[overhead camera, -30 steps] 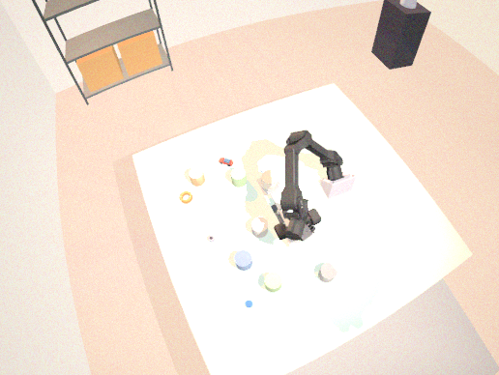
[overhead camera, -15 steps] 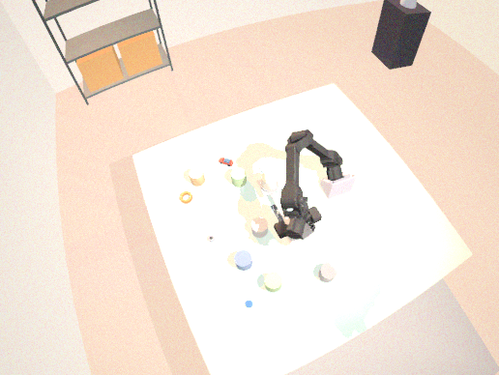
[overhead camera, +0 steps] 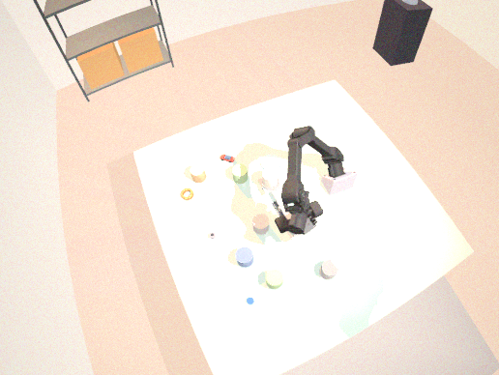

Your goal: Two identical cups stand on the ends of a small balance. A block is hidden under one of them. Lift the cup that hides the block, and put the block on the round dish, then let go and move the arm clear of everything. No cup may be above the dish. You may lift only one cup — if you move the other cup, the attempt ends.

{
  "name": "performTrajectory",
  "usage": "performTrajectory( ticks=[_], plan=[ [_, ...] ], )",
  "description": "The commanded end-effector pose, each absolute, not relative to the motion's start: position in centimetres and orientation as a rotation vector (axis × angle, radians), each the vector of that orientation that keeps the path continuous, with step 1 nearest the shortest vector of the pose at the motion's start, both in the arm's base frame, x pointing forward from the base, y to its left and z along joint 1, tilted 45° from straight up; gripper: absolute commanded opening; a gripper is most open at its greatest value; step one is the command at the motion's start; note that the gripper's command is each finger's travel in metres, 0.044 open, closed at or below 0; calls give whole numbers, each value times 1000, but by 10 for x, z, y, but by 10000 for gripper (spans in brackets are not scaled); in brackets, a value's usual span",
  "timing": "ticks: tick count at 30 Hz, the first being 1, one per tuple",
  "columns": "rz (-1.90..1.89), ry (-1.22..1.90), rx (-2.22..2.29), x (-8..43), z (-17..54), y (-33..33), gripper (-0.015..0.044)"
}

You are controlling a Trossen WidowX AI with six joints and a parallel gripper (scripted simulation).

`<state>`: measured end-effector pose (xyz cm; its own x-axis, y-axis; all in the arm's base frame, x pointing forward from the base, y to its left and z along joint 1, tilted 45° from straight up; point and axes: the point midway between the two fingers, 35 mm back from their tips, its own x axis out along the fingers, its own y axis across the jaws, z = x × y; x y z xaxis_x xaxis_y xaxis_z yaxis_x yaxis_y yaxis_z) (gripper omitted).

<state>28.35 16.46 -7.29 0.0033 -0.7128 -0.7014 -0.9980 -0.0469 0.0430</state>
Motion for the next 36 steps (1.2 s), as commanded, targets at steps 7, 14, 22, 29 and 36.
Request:
performTrajectory(
  ticks=[7, 14, 22, 29, 36],
  plan=[
    [791, 1719, -1796, 286, -63, 185, 0],
    [791, 1719, -1796, 285, -56, 191, 0],
    [792, 1720, -1796, 284, -48, 198, 0],
    [792, 1720, -1796, 283, -42, 204, 0],
    [792, 1720, -1796, 282, -34, 210, 0]
  ],
)
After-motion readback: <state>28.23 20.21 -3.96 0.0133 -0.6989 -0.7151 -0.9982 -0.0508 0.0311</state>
